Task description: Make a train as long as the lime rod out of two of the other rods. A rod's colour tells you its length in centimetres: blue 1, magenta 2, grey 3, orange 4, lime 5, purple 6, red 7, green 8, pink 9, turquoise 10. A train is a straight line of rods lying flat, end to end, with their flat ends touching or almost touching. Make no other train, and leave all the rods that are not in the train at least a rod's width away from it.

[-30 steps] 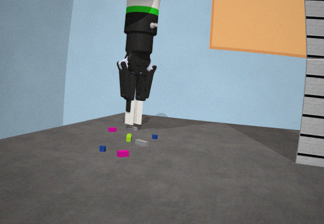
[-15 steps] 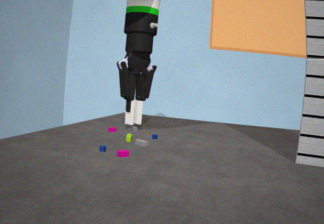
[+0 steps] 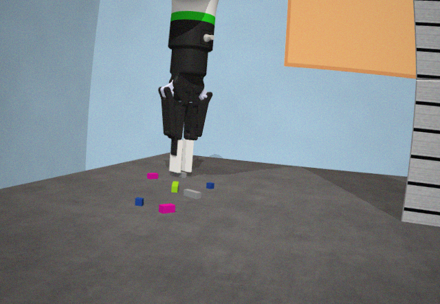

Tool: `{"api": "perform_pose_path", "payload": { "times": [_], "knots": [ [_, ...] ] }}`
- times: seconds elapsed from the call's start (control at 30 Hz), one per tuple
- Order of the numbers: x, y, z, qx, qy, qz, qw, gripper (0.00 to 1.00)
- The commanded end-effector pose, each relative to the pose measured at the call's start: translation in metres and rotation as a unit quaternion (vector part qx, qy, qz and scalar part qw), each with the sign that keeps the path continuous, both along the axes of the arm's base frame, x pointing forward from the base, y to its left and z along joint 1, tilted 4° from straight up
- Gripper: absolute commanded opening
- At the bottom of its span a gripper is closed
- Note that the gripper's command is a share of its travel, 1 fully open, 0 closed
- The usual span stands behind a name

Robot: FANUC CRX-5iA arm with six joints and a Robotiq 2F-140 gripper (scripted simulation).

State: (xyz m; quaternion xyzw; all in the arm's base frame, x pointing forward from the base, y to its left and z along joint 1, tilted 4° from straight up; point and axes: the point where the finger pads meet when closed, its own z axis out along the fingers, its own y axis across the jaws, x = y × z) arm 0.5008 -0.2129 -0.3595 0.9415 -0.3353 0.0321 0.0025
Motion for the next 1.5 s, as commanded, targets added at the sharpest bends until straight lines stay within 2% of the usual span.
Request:
{"api": "perform_pose_path", "payload": {
  "times": [0.0,0.3,1.47],
  "knots": [
    [0.0003,-0.0002,-0.0026,0.0,0.0,0.0,1.0,0.15],
    [0.0007,-0.0004,-0.0093,0.0,0.0,0.0,1.0,0.15],
    [0.0007,-0.0004,-0.0099,0.0,0.0,0.0,1.0,0.15]
  ]
}}
